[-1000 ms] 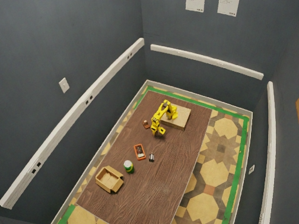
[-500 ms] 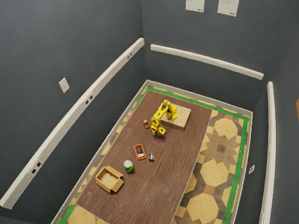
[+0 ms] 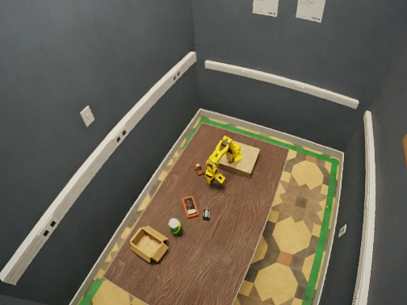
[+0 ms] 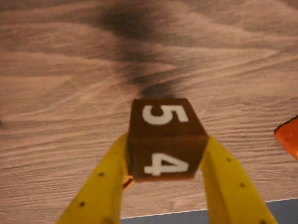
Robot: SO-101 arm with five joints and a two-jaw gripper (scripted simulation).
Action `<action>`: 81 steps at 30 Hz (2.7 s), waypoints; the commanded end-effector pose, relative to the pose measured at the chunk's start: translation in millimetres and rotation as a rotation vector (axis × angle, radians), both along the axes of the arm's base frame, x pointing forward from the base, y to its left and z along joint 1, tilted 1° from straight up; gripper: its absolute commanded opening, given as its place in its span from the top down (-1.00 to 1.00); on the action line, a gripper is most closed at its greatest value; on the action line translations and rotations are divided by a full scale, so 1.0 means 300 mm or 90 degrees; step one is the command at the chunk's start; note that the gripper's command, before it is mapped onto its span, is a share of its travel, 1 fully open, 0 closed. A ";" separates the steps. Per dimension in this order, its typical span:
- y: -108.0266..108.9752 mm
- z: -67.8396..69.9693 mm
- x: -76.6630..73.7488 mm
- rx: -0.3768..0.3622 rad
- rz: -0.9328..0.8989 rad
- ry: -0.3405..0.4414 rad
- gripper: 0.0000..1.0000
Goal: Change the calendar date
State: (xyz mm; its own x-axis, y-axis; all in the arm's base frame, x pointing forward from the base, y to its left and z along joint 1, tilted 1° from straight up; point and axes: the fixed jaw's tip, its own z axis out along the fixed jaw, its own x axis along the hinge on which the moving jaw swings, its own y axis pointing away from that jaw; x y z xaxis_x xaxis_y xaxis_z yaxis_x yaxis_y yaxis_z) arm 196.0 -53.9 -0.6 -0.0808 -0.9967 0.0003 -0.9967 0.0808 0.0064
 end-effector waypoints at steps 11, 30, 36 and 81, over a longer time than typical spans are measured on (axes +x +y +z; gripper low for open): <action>0.009 -0.034 -0.016 0.005 -0.002 0.017 1.00; 0.009 -0.054 -0.017 0.005 -0.002 0.017 1.00; 0.009 -0.063 -0.017 0.005 -0.002 0.017 1.00; 0.009 -0.114 -0.019 0.005 -0.002 0.017 1.00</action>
State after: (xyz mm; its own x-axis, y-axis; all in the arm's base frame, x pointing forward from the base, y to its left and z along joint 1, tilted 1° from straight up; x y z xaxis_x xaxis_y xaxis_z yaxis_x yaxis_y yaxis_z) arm 195.7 -53.8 -30.1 -0.0808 -0.9967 0.0002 -0.9967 0.0808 0.0074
